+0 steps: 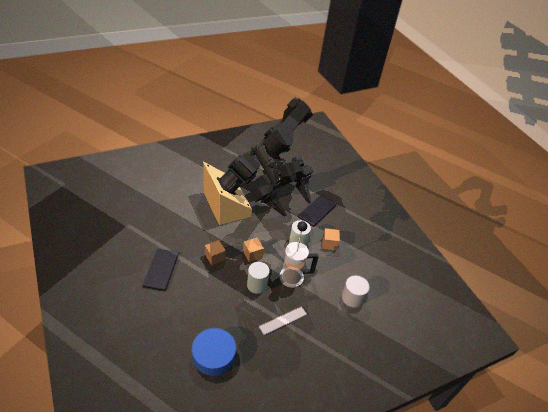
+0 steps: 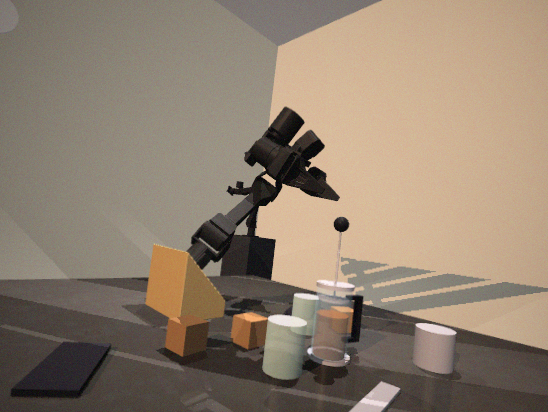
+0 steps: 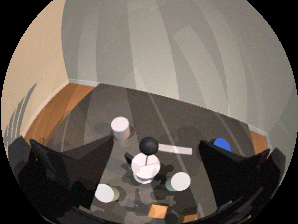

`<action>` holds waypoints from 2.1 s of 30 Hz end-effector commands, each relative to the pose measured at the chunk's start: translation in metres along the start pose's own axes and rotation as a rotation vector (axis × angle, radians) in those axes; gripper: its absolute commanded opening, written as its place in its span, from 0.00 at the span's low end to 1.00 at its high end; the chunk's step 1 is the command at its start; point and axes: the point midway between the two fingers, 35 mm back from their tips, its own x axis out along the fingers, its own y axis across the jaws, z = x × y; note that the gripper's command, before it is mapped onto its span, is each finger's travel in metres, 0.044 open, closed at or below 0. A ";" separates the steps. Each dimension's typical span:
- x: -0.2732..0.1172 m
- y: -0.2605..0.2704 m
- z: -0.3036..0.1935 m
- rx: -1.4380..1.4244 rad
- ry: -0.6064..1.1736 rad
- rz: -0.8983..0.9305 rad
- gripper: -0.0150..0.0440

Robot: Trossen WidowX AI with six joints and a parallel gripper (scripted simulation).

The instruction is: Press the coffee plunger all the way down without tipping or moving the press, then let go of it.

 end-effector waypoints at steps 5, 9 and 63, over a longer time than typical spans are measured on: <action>0.012 0.007 -0.030 0.003 -0.002 0.011 1.00; 0.015 0.006 -0.030 0.002 -0.001 0.011 1.00; 0.056 0.007 -0.034 0.001 -0.003 0.013 0.46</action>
